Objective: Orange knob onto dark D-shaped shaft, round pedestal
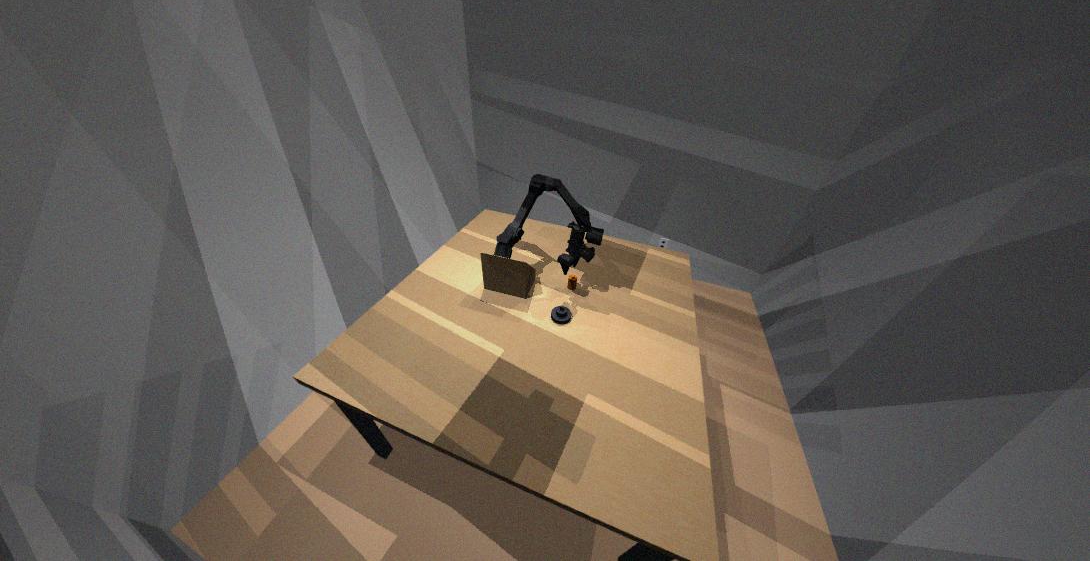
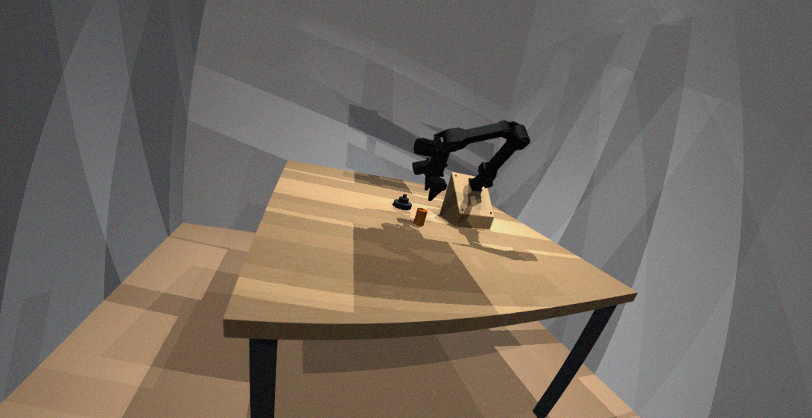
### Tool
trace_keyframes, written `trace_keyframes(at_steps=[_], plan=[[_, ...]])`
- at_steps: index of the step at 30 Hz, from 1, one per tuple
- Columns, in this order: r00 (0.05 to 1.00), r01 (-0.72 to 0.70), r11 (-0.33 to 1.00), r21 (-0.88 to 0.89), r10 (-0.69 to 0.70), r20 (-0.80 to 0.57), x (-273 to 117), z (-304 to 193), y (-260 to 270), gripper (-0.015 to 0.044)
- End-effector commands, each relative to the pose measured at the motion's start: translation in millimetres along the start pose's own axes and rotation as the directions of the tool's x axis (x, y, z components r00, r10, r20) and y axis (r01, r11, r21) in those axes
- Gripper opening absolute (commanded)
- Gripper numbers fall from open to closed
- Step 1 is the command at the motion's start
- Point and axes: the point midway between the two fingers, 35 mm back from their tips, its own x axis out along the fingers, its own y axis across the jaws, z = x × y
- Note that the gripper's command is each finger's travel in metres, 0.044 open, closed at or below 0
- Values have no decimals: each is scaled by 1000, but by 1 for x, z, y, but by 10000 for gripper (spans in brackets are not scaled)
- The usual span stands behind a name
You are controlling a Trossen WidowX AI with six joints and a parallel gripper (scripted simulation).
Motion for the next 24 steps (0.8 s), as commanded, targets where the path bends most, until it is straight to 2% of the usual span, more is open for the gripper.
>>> trace_keyframes(at_steps=[1,8,12,24], plan=[[983,-183,976,-116,185,4,-16,11,16,440],[983,-183,976,-116,185,4,-16,11,16,440],[983,-184,976,-116,186,4,16,10,21,440],[982,-185,976,-116,186,4,34,10,25,440]])
